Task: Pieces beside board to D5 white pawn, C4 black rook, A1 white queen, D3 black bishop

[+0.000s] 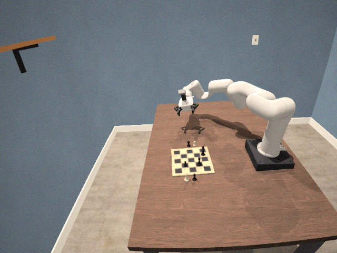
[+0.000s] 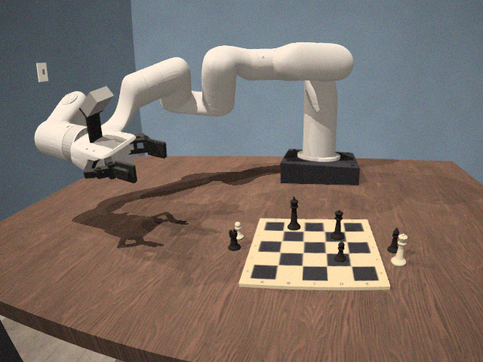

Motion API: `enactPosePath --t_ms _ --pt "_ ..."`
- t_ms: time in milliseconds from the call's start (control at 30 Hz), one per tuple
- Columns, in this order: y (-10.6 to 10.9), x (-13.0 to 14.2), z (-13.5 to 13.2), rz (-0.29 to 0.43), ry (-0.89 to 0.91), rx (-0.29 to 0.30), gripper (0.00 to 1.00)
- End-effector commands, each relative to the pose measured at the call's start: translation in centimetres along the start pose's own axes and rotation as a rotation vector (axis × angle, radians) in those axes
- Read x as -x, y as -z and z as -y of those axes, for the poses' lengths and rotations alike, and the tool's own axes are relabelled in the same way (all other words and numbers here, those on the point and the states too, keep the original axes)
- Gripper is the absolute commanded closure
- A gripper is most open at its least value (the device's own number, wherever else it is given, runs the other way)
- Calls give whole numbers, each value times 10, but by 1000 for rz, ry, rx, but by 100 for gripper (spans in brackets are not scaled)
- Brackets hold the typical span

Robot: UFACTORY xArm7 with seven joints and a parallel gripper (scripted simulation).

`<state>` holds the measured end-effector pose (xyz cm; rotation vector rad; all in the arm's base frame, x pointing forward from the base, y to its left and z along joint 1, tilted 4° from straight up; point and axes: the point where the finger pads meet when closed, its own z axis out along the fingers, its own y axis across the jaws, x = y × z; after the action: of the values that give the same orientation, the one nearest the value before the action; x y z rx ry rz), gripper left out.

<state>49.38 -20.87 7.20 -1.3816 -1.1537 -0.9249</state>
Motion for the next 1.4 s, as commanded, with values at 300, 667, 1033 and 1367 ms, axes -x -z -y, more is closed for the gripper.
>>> enactPosePath --t_ms 300,667,1033,1367 --pt "2 -15 3 6 7 -3 0" --pt "-11 -29 -5 178 179 -19 0" --pt "-24 -38 -6 337 333 -58 0" --pt "-42 -45 -3 542 534 -140 0"
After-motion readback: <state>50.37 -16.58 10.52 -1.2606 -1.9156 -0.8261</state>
